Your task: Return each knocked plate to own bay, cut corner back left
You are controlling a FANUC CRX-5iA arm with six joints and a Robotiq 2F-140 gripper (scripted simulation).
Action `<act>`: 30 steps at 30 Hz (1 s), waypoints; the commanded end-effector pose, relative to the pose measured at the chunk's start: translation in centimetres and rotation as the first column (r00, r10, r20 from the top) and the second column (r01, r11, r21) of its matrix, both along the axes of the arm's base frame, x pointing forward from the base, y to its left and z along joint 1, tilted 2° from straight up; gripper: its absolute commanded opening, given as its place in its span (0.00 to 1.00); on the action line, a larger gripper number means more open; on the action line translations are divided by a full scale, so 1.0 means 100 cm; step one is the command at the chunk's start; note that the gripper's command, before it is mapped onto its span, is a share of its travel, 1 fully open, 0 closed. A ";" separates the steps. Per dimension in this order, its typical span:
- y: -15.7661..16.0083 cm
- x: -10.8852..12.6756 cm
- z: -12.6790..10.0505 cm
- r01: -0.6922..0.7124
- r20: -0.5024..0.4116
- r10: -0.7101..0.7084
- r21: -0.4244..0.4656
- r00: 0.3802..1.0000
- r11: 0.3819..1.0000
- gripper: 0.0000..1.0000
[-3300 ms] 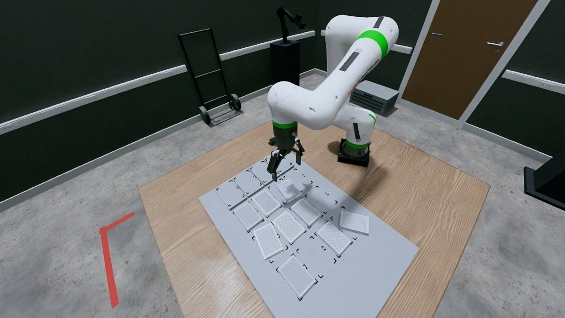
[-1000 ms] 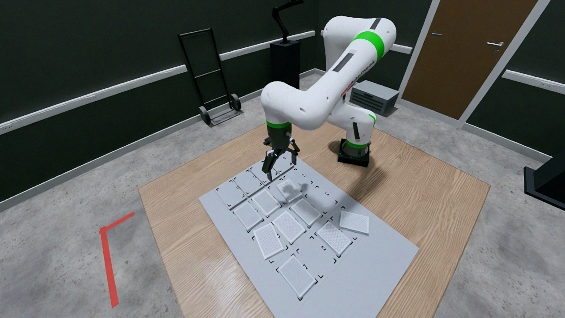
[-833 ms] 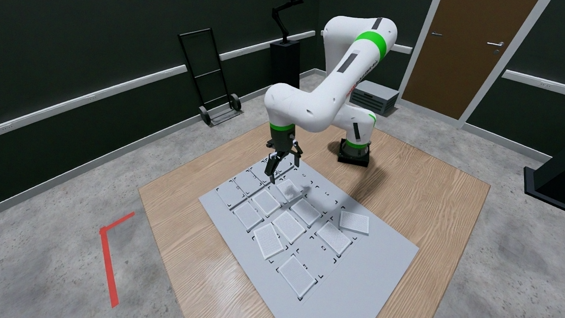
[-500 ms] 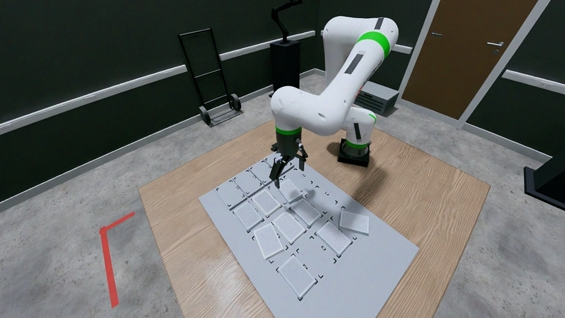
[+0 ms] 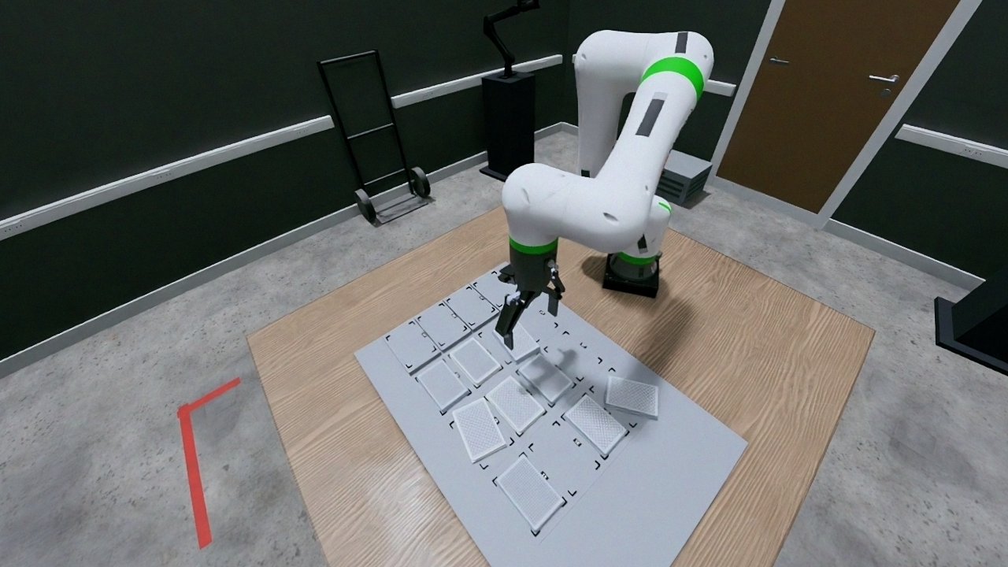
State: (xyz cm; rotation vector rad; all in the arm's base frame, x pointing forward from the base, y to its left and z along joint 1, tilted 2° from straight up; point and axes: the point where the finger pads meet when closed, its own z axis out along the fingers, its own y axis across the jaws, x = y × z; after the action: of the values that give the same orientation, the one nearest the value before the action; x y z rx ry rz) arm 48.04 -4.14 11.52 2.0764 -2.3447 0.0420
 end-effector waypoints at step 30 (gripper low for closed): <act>0.028 0.004 0.000 0.000 0.002 0.000 -0.001 1.000 1.000 1.00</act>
State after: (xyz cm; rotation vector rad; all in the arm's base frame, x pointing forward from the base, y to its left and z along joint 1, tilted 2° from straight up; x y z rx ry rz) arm 48.43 -1.30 11.48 2.0762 -2.3452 0.0431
